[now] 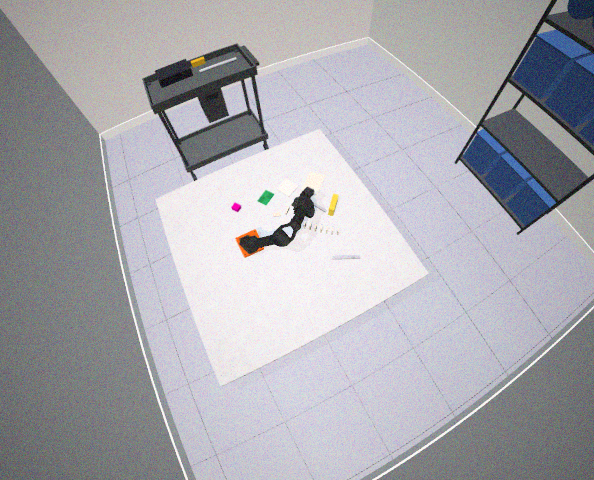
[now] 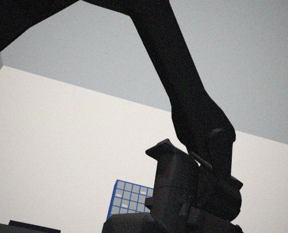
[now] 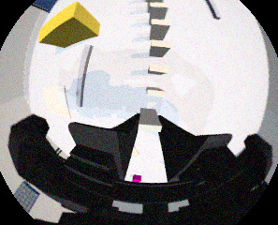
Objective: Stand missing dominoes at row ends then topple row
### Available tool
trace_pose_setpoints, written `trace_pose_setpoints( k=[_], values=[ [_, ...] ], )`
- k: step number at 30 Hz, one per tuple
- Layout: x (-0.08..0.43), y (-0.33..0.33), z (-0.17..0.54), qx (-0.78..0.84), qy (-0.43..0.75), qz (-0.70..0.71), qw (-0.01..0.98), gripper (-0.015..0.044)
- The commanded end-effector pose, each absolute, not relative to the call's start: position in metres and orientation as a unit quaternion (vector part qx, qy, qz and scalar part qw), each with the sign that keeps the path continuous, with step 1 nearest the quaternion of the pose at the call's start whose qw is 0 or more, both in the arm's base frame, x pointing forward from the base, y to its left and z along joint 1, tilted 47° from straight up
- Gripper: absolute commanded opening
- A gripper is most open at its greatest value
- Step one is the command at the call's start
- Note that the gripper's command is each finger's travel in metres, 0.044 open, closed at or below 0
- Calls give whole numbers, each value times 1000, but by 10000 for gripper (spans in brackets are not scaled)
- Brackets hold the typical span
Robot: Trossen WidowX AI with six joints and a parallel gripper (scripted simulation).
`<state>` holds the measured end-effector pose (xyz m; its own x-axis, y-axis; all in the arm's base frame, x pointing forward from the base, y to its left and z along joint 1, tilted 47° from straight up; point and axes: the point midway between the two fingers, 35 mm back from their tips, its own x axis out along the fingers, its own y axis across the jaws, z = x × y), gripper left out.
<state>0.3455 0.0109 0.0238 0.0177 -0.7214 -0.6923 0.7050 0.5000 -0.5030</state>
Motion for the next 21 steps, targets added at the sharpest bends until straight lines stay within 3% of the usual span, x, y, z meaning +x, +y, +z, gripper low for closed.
trace_pose_setpoints(
  k=[1, 17, 21],
  values=[
    [342, -2, 15, -12, 489, -500, 714, 107],
    [339, -16, 3, -13, 489, -501, 714, 107],
    [339, -16, 3, -13, 489, -501, 714, 212]
  ],
)
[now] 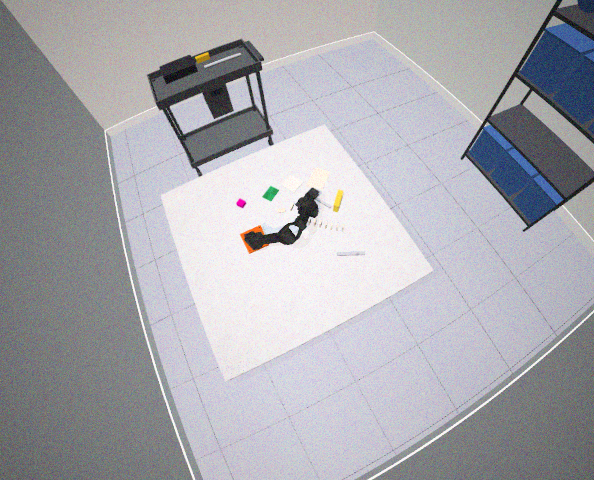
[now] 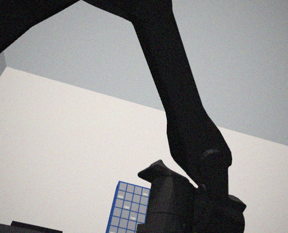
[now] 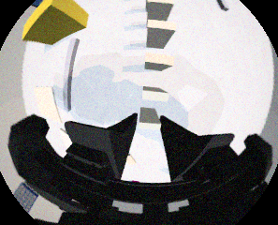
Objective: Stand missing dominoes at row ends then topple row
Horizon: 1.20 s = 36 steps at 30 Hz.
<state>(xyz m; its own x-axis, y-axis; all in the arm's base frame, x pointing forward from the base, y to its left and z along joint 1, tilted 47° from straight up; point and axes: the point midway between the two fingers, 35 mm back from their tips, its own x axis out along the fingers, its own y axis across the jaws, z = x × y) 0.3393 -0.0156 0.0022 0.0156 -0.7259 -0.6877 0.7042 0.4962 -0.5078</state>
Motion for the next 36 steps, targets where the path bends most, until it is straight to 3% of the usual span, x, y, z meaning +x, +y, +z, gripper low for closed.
trace_pose_setpoints(
  k=[1, 9, 13, 21, 27, 36],
  values=[
    [339, -16, 3, -13, 489, -501, 714, 238],
    [339, -16, 3, -13, 489, -501, 714, 440],
    [341, -9, 9, -12, 490, -500, 714, 440],
    [339, 75, 86, -9, 493, -500, 712, 440],
    [336, 82, 93, -10, 493, -500, 712, 440],
    [289, 112, -25, -118, 564, -416, 703, 440]
  ],
)
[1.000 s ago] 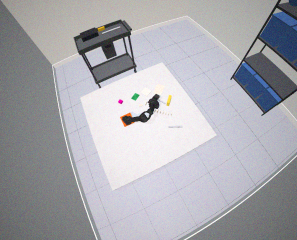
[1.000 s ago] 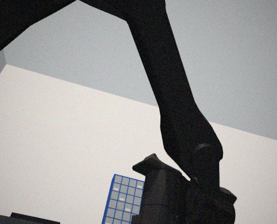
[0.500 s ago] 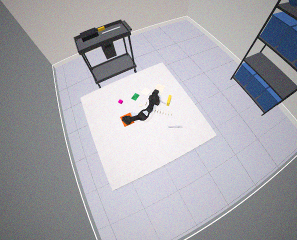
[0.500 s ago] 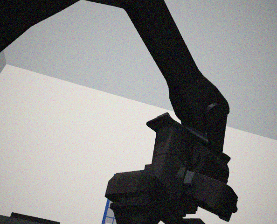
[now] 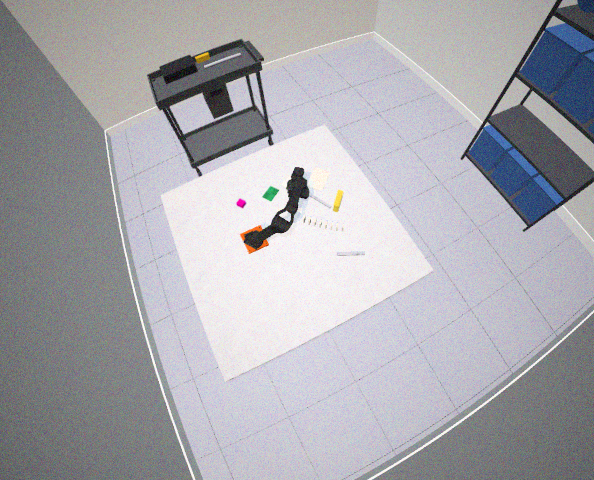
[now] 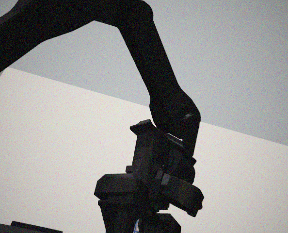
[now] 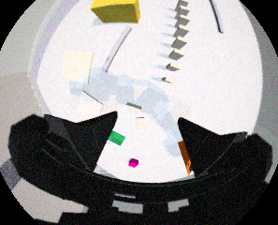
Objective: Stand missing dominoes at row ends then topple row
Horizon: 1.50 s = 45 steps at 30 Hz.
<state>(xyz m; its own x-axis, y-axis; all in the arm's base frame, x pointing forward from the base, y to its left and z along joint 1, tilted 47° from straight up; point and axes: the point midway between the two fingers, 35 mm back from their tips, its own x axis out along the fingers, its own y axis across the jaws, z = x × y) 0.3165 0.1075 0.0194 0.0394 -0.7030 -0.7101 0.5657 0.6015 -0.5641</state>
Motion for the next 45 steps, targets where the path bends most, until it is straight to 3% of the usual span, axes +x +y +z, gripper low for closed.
trace_pose_setpoints(
  k=[1, 8, 15, 35, 45],
  values=[
    [280, 113, -40, -133, 573, -404, 701, 440],
    [265, 111, -63, -152, 583, -388, 697, 440],
    [265, 67, -101, -153, 582, -390, 697, 440],
    [264, 53, -110, -154, 582, -390, 697, 440],
    [264, 53, -110, -154, 582, -390, 697, 177]
  ],
)
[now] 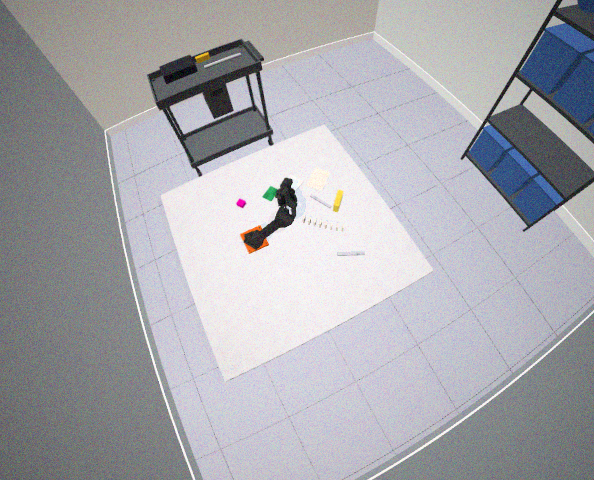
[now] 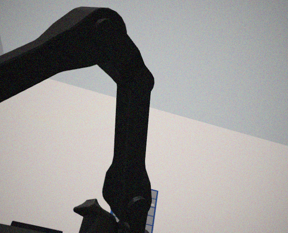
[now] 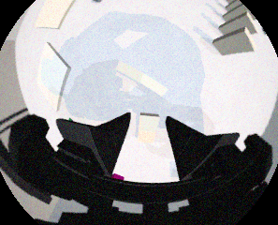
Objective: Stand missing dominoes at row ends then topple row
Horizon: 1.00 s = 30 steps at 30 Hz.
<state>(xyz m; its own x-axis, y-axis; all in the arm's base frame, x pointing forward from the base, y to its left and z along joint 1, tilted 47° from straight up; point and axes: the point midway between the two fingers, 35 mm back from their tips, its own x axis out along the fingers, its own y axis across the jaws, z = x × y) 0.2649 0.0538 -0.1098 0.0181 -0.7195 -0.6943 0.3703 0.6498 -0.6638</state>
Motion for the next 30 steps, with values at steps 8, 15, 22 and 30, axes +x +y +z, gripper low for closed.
trace_pose_setpoints(
  k=[8, 15, 22, 30],
  values=[
    [264, 53, -110, -154, 582, -390, 697, 107],
    [264, 64, -101, -154, 582, -390, 697, 107],
    [264, 124, -52, -152, 584, -388, 697, 107],
    [263, 177, -7, -152, 585, -387, 696, 107]
  ],
)
